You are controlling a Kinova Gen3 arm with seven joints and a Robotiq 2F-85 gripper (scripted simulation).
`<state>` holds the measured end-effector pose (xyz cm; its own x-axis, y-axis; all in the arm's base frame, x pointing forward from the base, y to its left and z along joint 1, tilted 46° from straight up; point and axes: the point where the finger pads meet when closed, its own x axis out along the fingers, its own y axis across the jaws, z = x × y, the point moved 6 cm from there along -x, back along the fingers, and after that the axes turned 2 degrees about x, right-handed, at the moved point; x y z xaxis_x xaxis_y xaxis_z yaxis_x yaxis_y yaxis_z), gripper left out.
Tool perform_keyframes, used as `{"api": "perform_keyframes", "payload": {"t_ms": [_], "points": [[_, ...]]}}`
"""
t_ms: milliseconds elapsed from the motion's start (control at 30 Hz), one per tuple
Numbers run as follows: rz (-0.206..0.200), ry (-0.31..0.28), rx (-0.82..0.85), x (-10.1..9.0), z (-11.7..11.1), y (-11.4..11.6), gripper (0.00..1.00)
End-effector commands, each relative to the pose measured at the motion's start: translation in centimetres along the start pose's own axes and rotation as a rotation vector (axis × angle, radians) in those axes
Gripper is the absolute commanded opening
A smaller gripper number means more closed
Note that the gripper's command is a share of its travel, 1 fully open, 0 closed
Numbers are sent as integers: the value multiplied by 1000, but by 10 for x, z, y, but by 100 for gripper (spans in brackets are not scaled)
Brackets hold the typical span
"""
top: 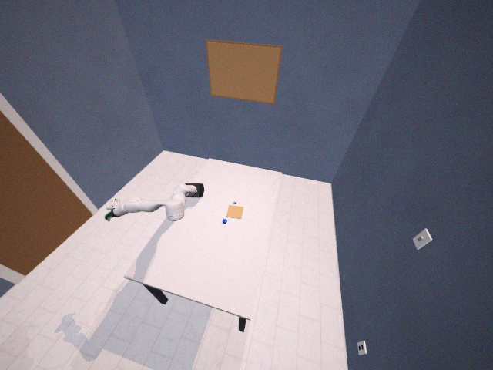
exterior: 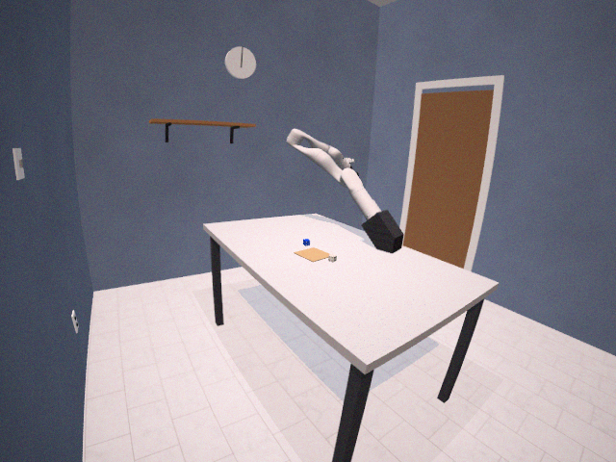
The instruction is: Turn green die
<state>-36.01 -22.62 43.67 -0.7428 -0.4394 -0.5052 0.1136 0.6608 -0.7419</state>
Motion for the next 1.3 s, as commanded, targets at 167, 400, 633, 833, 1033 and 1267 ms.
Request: {"api": "perform_keyframes", "payload": {"t_ms": [167,400,633,833,1033,1267], "points": [[155,103,209,24,-71,89,26],[256,179,331,30,-107,151,26],[409,292,509,23,-146,249,26],[514,366,622,9,-162,318,26],[620,438,732,-11,-169,385,26],[781,540,887,-50,-162,479,26]]}}
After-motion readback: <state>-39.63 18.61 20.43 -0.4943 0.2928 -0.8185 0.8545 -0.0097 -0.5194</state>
